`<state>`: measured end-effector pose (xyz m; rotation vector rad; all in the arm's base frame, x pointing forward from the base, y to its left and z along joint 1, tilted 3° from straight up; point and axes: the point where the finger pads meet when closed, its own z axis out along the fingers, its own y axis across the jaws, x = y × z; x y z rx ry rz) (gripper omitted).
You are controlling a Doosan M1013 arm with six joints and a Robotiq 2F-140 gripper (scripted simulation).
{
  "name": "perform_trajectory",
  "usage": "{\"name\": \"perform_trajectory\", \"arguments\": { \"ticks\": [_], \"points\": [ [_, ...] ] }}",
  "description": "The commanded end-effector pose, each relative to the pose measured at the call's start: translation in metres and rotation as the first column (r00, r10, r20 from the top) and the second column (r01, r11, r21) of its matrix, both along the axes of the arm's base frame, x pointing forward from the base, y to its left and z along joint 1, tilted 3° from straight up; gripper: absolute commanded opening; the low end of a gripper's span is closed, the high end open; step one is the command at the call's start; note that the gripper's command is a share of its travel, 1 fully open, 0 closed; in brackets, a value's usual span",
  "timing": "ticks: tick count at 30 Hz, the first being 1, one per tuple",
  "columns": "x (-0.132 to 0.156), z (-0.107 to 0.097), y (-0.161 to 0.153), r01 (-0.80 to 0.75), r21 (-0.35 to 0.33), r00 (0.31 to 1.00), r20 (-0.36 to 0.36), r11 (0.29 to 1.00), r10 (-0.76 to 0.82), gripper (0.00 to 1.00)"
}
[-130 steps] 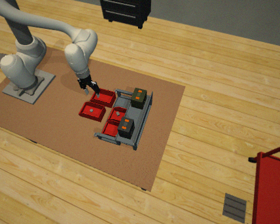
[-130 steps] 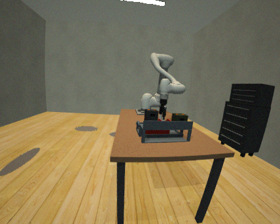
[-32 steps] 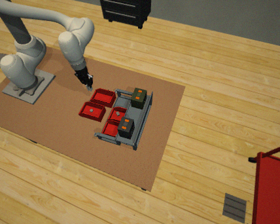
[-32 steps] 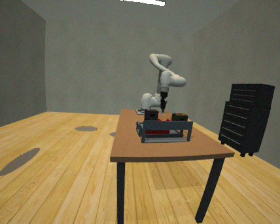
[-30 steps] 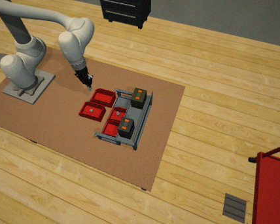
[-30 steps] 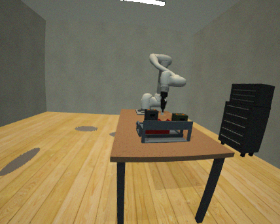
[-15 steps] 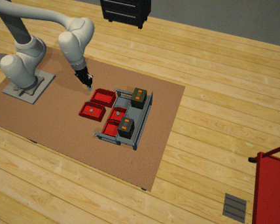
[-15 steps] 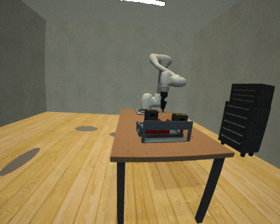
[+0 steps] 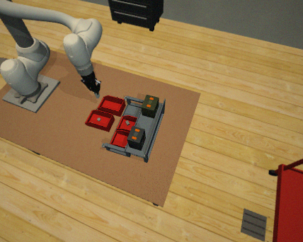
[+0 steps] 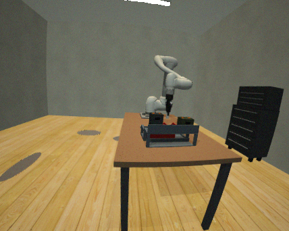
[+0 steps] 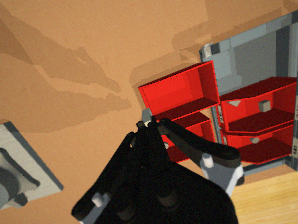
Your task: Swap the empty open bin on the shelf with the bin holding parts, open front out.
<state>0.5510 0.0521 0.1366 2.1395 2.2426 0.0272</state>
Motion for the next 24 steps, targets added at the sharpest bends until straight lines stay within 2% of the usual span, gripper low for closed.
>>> {"name": "perform_trajectory", "arguments": {
  "ticks": [1,2,4,5,10,14,19,21,22,24],
  "points": [
    [0.009,0.006,-0.004,-0.144,-0.007,0.99,-0.003,0.99,0.144,0.1],
    [0.013,0.009,-0.005,-0.207,-0.01,0.978,-0.005,0.978,0.207,0.1],
    [0.013,0.009,-0.005,-0.207,-0.01,0.978,-0.005,0.978,0.207,0.1],
    [0.017,0.011,-0.007,-0.278,-0.013,0.961,-0.007,0.96,0.278,0.1],
    [0.041,0.027,-0.02,-0.601,-0.028,0.799,-0.02,0.799,0.601,0.1],
    [0.061,0.04,-0.032,-0.773,-0.041,0.635,-0.034,0.633,0.772,0.1],
    [0.077,0.051,-0.043,-0.924,-0.048,0.381,-0.054,0.379,0.923,0.1],
    [0.077,0.051,-0.043,-0.924,-0.048,0.381,-0.054,0.379,0.923,0.1],
    [0.079,0.052,-0.044,-0.97,-0.041,0.241,-0.059,0.239,0.969,0.1],
    [0.081,0.053,-0.045,-0.991,-0.035,0.134,-0.061,0.132,0.989,0.1]
  ]
}}
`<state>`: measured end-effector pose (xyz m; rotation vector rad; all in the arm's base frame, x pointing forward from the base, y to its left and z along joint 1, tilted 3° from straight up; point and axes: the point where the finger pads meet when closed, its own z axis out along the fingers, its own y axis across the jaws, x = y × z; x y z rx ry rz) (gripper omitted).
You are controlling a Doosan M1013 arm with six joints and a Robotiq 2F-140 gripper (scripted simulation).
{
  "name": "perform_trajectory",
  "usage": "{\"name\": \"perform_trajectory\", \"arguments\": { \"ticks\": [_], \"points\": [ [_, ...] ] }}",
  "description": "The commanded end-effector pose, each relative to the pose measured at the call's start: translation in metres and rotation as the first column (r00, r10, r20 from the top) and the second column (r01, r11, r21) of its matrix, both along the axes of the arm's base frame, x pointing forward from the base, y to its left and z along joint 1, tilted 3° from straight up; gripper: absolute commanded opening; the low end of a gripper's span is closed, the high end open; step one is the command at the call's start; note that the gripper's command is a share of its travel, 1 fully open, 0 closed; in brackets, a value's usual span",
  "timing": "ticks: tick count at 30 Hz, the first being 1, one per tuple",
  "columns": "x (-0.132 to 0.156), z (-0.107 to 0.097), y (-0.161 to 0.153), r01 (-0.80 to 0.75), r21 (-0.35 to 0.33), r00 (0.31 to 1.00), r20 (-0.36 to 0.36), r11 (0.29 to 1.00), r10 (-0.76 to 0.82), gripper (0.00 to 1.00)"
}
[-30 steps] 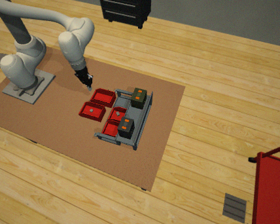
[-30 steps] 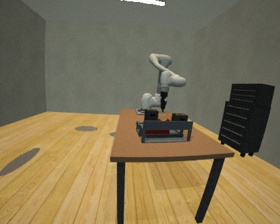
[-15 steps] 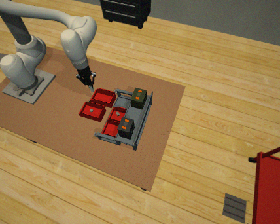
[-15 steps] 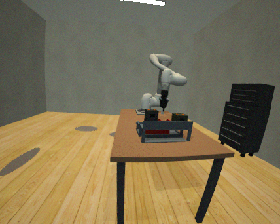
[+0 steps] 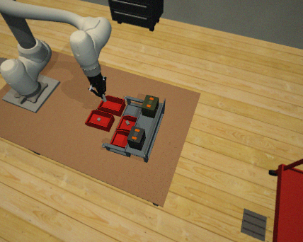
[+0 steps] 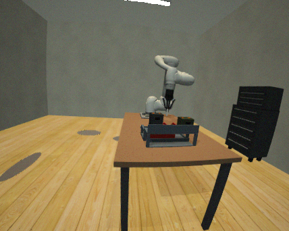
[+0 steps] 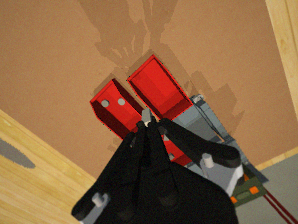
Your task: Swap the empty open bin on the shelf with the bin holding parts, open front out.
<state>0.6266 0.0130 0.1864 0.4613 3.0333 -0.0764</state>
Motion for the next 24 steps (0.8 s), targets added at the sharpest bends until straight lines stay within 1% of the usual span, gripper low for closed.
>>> {"name": "perform_trajectory", "arguments": {
  "ticks": [1,4,5,24],
  "points": [
    [0.006,0.004,-0.0064,-0.272,0.029,0.962,-0.027,0.962,0.273,0.1],
    [0.0062,0.0042,-0.0065,-0.292,0.031,0.956,-0.029,0.956,0.293,0.1],
    [0.0062,0.0042,-0.0065,-0.292,0.031,0.956,-0.029,0.956,0.293,0.24],
    [0.0062,0.0042,-0.0065,-0.292,0.031,0.956,-0.029,0.956,0.293,0.24]
  ]
}}
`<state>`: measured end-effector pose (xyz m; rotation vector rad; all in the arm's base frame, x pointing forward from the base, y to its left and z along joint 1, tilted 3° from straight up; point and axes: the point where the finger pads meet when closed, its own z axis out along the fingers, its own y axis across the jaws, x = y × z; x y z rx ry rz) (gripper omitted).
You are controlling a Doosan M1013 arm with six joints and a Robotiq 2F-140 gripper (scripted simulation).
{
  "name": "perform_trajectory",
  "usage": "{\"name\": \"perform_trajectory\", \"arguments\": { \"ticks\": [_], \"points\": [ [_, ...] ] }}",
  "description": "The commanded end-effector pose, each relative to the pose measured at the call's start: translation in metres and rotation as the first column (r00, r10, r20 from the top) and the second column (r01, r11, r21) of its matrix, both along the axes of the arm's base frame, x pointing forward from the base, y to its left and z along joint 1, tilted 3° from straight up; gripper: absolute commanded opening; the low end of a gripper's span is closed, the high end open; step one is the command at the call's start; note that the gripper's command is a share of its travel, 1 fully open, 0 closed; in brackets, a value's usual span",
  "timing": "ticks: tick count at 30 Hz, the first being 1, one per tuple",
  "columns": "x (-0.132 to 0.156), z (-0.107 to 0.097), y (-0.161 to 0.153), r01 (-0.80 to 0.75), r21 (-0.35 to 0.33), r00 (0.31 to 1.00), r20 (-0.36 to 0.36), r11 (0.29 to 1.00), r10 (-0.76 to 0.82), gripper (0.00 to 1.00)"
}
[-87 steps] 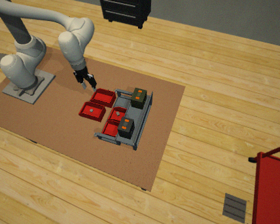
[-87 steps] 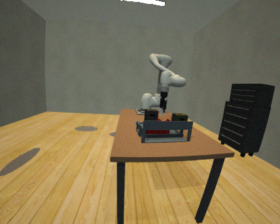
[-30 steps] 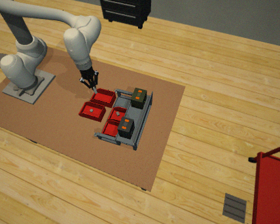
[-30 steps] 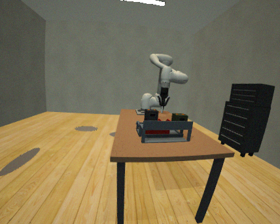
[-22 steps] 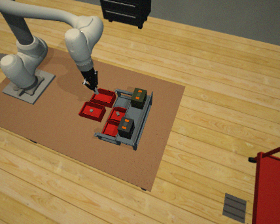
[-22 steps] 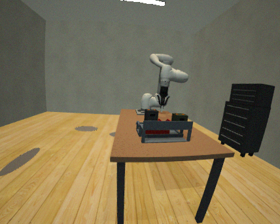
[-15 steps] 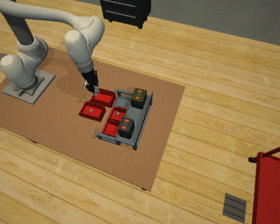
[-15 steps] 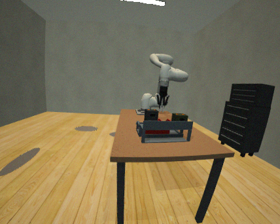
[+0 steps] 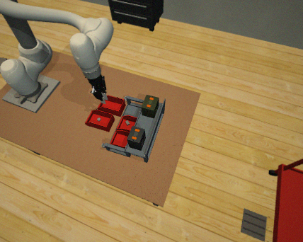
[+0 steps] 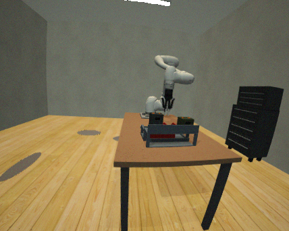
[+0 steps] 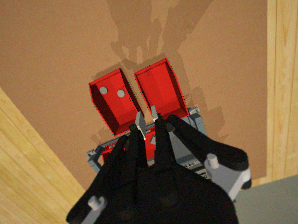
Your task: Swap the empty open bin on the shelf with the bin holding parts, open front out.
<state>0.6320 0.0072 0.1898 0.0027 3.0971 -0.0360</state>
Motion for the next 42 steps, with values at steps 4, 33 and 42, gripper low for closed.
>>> {"name": "perform_trajectory", "arguments": {
  "ticks": [4,33,42],
  "points": [
    [0.001,0.001,-0.001,0.003,0.006,1.0,-0.002,1.0,-0.003,0.24],
    [0.001,-0.009,-0.001,0.003,0.006,1.0,-0.002,1.0,-0.003,0.24],
    [0.002,-0.021,-0.001,0.003,0.006,1.0,-0.002,1.0,-0.003,0.24]
  ]
}}
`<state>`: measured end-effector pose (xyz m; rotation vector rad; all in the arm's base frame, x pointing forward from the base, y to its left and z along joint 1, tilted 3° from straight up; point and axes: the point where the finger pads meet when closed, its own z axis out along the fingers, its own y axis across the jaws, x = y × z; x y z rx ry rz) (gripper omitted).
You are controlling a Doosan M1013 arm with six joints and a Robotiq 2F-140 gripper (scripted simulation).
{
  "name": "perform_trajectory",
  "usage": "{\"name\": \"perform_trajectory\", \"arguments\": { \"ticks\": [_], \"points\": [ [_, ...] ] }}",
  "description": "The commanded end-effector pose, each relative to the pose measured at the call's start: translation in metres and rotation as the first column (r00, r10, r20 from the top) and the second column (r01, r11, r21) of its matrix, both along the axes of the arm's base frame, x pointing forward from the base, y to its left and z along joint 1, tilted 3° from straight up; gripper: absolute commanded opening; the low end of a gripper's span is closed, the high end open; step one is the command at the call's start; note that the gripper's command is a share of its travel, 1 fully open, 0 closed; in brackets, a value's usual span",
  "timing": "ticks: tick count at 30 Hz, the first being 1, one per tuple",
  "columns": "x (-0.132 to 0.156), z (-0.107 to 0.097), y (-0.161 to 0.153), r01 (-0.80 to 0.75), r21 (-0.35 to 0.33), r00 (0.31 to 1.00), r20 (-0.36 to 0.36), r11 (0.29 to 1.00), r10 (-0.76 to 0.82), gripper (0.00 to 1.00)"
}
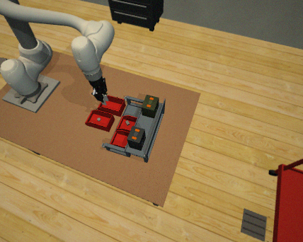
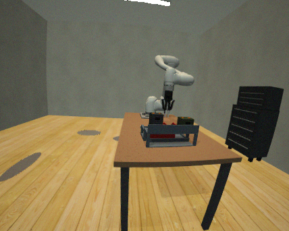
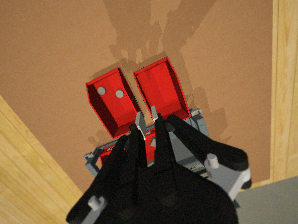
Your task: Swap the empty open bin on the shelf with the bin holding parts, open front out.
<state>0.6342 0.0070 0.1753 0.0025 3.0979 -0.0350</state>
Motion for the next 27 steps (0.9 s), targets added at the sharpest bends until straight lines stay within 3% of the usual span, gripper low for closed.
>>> {"name": "perform_trajectory", "arguments": {
  "ticks": [1,27],
  "points": [
    [0.0,-0.008,-0.001,0.003,0.005,1.0,-0.001,1.0,-0.003,0.24],
    [0.001,-0.05,-0.002,0.003,0.005,1.0,-0.001,1.0,-0.003,0.24]
  ]
}}
